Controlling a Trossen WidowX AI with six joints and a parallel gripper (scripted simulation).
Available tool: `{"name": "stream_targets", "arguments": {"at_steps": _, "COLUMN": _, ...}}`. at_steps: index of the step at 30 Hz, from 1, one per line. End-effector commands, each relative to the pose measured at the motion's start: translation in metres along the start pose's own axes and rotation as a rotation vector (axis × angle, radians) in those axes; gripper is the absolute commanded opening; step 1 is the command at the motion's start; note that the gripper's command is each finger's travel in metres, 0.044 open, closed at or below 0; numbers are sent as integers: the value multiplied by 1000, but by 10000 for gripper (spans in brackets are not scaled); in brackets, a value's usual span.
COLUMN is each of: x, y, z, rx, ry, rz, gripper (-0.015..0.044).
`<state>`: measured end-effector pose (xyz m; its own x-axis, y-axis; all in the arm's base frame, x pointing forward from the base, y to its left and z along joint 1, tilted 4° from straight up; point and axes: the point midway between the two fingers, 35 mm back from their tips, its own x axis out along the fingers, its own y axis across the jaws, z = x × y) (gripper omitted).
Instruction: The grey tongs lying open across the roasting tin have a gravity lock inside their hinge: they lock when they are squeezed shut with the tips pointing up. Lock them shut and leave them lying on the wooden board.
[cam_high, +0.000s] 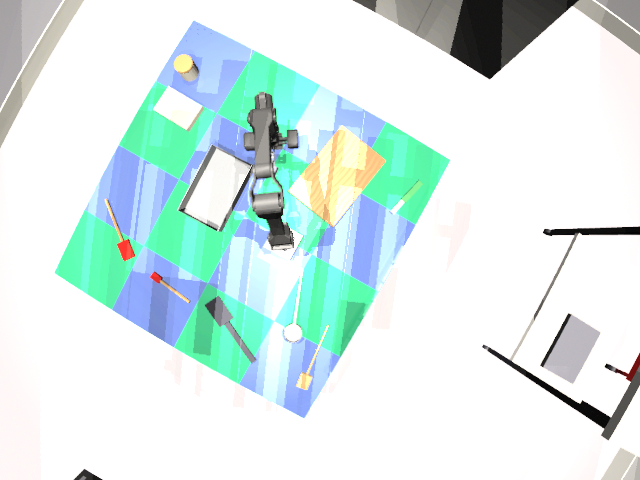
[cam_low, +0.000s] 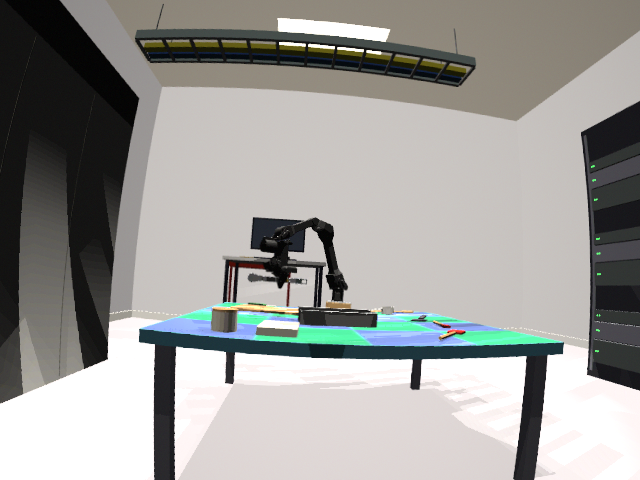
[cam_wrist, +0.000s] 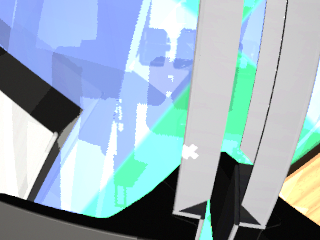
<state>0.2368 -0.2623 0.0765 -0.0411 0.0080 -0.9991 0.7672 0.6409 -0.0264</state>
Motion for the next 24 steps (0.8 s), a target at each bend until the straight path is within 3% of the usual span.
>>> {"name": "stream_targets", "arguments": {"at_steps": 1, "x": -1, "y": -6, "z": 1, "rx": 28, "ry": -2, "rz": -4, "gripper": -150}}
{"name": "stream_targets", "arguments": {"at_steps": 24, "x": -3, "y": -130, "z": -22, "rx": 487, "ry": -8, "rz": -13, "gripper": -150}}
